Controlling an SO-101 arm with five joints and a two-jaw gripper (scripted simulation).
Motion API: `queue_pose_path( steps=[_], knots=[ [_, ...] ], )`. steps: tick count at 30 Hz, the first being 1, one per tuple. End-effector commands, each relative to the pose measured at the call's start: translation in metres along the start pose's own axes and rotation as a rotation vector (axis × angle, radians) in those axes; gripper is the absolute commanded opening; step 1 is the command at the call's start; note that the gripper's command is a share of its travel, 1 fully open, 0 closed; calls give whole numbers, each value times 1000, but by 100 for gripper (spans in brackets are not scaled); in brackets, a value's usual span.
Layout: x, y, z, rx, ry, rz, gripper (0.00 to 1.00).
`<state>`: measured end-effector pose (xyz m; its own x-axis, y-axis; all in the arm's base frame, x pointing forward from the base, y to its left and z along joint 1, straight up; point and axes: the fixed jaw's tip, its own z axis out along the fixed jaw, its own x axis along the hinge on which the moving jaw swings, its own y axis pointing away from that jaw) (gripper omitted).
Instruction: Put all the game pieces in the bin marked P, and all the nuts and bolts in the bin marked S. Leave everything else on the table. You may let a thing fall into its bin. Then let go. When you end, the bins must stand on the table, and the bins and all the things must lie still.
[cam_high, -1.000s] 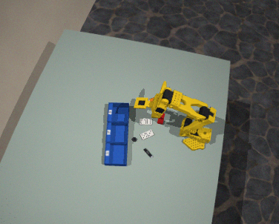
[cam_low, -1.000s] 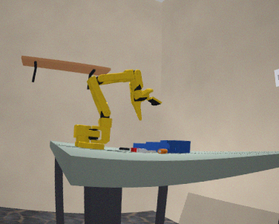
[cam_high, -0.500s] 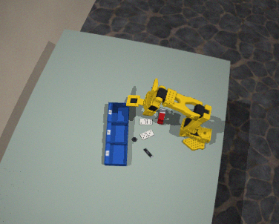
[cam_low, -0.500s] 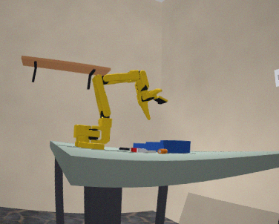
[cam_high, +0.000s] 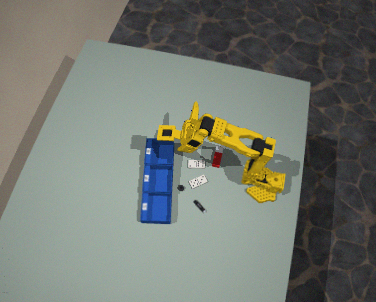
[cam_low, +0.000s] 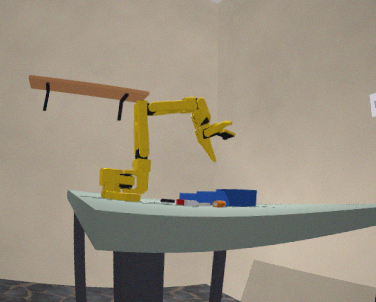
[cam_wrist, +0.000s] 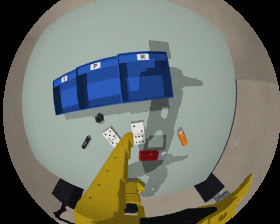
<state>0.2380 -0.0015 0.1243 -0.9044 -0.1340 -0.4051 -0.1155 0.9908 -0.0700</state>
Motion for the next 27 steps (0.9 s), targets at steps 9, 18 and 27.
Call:
queue_pose_path(
  steps=[9,18,27],
  knots=[
    [-10,0,-7,6,-59,-17,100],
    [-17,-1,-7,12,-89,-36,100],
    [-17,-1,-7,12,-89,-36,100]
  ],
)
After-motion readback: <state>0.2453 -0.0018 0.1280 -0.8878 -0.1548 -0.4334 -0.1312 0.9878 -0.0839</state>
